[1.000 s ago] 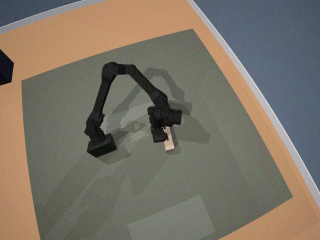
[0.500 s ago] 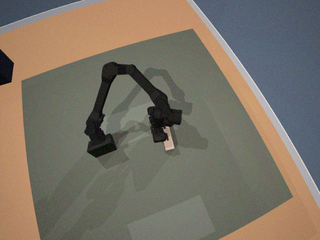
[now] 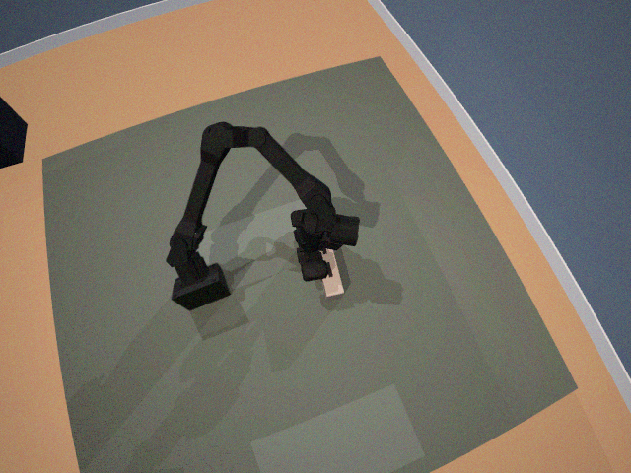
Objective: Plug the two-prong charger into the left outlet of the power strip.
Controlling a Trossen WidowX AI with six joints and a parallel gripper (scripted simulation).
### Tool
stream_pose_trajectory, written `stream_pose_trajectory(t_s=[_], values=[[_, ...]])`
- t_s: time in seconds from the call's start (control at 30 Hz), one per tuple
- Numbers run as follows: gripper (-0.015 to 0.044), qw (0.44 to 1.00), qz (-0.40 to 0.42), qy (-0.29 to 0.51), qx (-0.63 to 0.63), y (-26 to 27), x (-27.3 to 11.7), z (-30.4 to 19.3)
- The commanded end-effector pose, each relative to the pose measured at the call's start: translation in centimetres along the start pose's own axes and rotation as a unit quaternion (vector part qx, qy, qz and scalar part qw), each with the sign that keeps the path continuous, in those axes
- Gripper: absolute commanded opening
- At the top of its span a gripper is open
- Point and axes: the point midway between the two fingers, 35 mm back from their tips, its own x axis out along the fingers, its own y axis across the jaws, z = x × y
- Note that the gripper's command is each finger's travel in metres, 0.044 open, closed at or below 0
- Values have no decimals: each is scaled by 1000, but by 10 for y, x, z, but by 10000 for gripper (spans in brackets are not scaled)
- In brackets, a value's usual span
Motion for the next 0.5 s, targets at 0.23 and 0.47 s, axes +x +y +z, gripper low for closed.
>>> stream_pose_trajectory(t_s=[0.23,0.47], values=[[0,1000,0,-10,-8,1,-5,7],[0,1000,0,-10,-8,1,-4,7]])
